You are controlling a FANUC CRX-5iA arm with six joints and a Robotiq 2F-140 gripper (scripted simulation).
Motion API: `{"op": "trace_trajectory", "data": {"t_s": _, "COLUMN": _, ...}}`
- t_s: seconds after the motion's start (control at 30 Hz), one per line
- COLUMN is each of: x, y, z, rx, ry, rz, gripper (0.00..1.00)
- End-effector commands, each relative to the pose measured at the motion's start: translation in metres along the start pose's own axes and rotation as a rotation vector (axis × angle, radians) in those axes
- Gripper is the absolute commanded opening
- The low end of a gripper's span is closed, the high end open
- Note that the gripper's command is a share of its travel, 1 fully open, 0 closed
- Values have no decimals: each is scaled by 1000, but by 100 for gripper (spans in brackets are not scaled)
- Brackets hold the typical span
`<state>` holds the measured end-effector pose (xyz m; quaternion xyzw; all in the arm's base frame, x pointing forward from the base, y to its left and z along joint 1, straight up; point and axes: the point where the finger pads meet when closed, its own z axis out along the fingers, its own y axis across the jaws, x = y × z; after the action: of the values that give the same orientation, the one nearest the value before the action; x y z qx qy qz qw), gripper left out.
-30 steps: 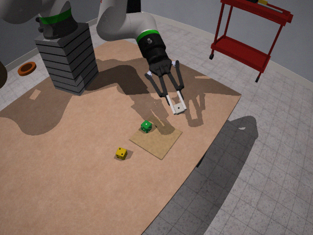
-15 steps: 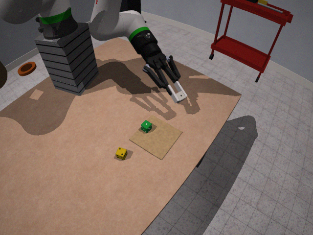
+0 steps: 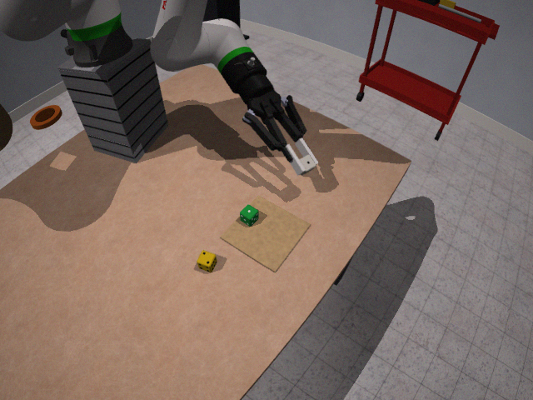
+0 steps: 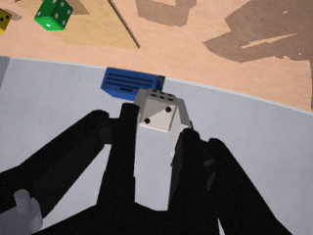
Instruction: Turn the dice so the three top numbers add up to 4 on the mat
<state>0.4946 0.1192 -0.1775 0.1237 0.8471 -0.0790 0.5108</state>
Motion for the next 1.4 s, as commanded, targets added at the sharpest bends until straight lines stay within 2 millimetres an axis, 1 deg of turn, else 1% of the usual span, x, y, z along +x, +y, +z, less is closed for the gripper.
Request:
{"op": "trace_trajectory", "data": {"t_s": 0.0, "x": 5, "y": 0, "z": 3, "rx": 0, "ry": 0, "rz": 0, "gripper": 16}}
{"op": "trace_trajectory", "data": {"t_s": 0.1, "x": 8, "y": 0, "z": 4, "rx": 0, "ry": 0, "rz": 0, "gripper": 16}}
{"op": "trace_trajectory", "data": {"t_s": 0.57, "x": 48, "y": 0, "z": 26, "rx": 0, "ry": 0, "rz": 0, "gripper": 16}}
{"op": "trace_trajectory", "data": {"t_s": 0.87, "x": 56, "y": 0, "z": 30, "rx": 0, "ry": 0, "rz": 0, "gripper": 16}}
{"op": "trace_trajectory", "data": {"t_s": 1.37, "x": 56, "y": 0, "z": 30, "rx": 0, "ry": 0, "rz": 0, "gripper": 16}}
